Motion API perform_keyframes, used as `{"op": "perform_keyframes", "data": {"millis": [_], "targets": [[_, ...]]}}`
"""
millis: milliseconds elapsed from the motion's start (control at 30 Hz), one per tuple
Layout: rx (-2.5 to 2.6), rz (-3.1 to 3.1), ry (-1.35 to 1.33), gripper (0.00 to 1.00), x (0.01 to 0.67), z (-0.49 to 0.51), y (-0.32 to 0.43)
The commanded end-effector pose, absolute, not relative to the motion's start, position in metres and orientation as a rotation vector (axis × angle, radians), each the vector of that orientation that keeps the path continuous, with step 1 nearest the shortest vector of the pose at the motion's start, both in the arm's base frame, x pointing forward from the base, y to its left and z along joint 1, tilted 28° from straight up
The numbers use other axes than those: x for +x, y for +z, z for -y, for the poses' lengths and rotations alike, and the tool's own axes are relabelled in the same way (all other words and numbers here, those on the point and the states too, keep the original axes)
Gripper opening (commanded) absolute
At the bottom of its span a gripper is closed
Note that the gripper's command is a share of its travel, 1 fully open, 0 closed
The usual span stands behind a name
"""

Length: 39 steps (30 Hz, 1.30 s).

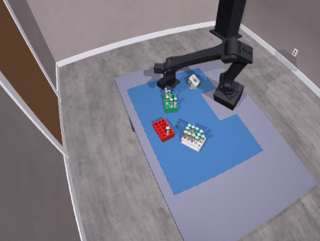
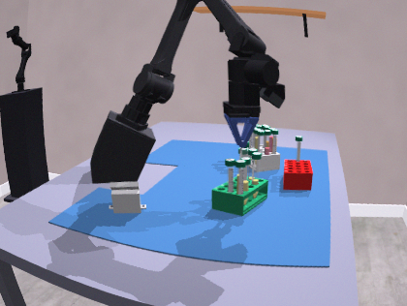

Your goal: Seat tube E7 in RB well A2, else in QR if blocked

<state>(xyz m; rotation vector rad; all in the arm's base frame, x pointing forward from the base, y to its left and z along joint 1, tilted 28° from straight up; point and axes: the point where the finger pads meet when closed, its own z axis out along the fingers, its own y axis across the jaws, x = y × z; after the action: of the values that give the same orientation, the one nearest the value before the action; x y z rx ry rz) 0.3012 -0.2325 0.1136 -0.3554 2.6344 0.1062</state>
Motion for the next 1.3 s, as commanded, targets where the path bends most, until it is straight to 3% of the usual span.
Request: {"op": "perform_keyframes", "data": {"millis": [0,1267], "targets": [[-0.356,-2.633,0.109,0.00,0.3047,0.2301,0.1076],[-0.342,-2.633,0.098,0.00,0.3032,0.2356,0.1014]]}}
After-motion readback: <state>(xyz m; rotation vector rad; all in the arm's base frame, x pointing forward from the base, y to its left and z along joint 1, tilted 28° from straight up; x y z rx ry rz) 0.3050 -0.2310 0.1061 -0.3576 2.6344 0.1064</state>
